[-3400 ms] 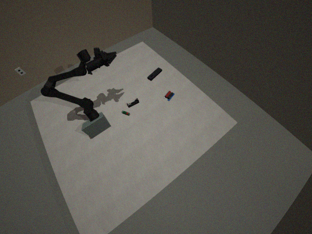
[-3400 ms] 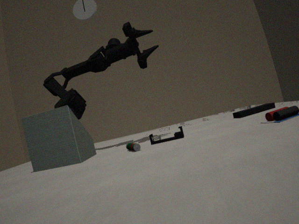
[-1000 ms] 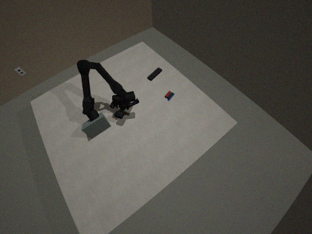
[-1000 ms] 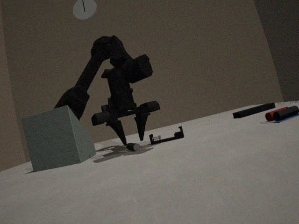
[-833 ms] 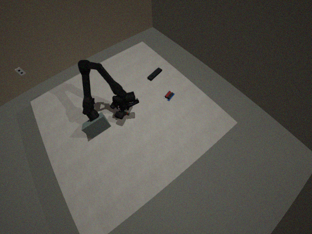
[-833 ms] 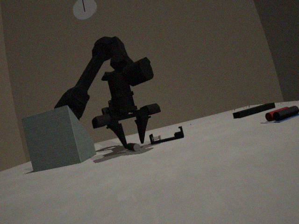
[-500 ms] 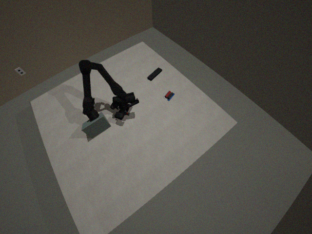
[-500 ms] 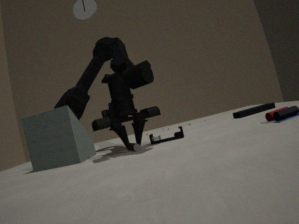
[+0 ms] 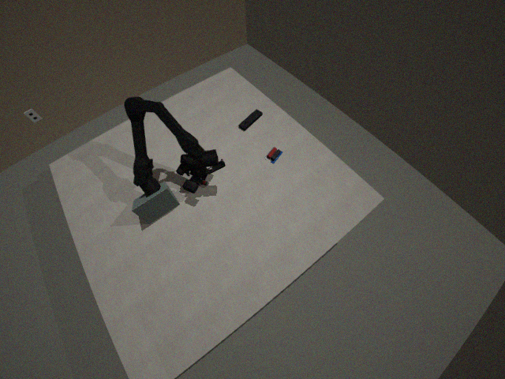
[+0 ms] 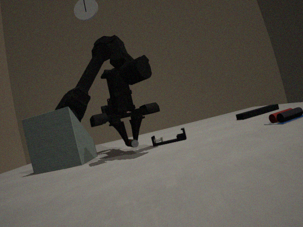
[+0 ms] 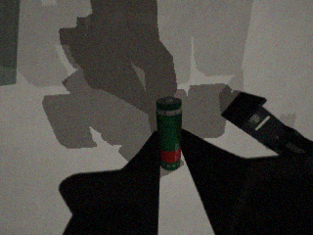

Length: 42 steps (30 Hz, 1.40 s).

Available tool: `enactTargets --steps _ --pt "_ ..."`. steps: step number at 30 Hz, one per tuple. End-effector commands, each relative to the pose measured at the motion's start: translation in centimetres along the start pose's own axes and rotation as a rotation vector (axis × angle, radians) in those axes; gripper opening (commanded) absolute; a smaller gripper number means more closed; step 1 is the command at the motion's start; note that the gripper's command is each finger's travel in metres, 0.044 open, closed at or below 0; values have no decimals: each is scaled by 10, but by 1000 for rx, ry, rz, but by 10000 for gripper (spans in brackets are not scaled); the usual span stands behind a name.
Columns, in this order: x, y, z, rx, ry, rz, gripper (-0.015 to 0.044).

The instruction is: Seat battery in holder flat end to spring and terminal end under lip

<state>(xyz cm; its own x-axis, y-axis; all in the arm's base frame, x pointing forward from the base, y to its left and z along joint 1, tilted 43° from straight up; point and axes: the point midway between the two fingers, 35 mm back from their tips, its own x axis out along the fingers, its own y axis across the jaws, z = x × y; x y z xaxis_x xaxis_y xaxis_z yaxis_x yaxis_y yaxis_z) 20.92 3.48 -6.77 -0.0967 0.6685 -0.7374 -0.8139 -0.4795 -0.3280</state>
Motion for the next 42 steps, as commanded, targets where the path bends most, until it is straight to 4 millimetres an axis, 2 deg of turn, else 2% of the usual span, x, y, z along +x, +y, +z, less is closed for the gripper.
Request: enactTargets --steps 1,6,8,42 --pt "-26 -3 -2 -29 13 -5 63" --pt "-31 -3 -1 -25 11 -4 63" --pt "-32 -6 -2 35 11 -4 63" --pt "-53 -79 -12 1558 9 -11 63"
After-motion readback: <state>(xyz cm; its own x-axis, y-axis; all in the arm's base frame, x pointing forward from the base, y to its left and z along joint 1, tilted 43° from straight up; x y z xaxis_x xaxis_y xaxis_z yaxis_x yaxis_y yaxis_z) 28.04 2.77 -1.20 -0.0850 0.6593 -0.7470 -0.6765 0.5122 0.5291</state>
